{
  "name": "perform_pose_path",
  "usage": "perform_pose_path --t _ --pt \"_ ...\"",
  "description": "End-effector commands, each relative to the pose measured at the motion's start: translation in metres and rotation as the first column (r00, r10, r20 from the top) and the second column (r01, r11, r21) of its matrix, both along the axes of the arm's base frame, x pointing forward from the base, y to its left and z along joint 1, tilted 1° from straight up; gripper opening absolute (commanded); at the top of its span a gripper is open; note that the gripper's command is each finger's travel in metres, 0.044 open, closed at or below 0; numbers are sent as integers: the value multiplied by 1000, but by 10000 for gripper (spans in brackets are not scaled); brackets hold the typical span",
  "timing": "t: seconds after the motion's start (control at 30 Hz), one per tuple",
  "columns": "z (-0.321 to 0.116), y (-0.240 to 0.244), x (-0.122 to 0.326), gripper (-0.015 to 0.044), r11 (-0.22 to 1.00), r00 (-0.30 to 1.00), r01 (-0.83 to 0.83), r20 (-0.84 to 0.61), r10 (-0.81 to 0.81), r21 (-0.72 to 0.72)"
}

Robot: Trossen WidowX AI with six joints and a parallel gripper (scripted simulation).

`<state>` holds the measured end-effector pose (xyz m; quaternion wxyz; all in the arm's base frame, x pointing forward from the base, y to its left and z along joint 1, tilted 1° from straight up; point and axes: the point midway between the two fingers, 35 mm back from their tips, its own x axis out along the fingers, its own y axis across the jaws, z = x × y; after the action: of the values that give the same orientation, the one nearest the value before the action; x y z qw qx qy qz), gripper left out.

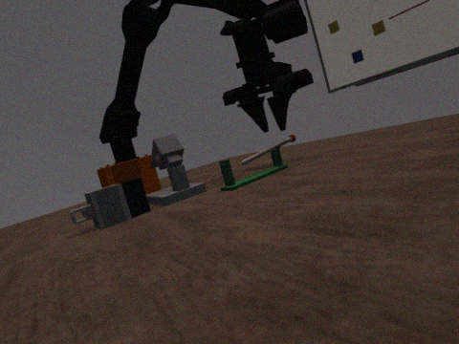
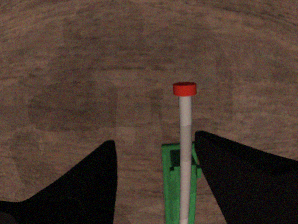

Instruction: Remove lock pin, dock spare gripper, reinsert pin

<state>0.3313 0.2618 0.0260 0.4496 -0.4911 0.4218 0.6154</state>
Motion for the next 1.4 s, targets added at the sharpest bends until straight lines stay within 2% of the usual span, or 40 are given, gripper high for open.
perform_pose_path --t 0.0,0.27,0.43,0.5,0.63,0.83,1.07,1.37 --pt "11 0 0 200 1000 1000 0 2 0 1" --pt "24 -2 -4 200 1000 1000 0 -15 0 -10" --pt "15 -2 -4 331 1000 1000 -1 -18 0 -13" --pt "23 -8 1 279 1000 1000 -1 3 1 -12" --pt "68 -47 22 180 1000 993 0 121 2 -23" --pt "73 -54 25 180 1000 990 1 141 2 -27" --pt "9 -53 28 180 1000 990 1 141 2 -27" --pt "-1 -53 28 180 1000 990 1 141 2 -27"
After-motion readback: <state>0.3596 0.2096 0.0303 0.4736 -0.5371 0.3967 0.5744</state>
